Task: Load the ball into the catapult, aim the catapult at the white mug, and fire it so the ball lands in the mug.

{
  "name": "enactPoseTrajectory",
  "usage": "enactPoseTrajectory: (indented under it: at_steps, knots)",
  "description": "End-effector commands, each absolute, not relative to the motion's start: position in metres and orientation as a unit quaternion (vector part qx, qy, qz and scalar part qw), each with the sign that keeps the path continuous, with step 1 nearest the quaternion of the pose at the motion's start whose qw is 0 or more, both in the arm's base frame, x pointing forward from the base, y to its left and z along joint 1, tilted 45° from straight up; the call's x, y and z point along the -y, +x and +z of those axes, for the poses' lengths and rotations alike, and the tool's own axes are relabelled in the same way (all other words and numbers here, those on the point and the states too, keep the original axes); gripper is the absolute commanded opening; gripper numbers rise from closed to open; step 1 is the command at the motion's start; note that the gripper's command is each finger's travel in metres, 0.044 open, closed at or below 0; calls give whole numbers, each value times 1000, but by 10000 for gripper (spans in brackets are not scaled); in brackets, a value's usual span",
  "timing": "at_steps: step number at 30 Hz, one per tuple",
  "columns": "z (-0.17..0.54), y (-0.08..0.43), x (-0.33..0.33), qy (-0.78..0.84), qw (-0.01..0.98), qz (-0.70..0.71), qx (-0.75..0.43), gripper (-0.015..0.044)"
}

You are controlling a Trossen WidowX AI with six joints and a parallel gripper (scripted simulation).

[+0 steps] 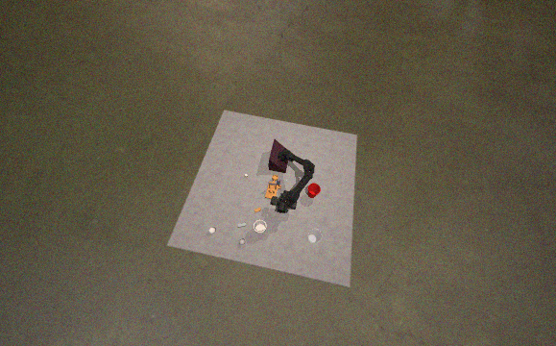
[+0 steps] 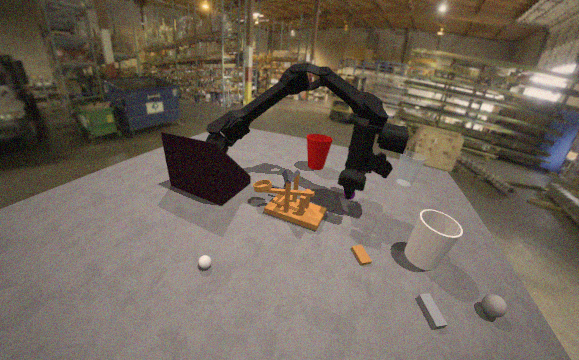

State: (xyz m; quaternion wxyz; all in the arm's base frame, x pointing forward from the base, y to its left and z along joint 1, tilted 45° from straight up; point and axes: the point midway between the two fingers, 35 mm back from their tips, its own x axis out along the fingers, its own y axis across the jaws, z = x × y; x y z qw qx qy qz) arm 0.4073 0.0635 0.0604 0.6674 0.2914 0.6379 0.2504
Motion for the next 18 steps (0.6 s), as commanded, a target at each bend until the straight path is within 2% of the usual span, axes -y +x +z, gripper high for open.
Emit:
enactPoseTrajectory:
  at_steps: [1, 18]
  knots:
    - [76, 409, -46, 289, 671, 249, -636, 0]
    - [134, 397, 11, 290, 670, 249, -637, 0]
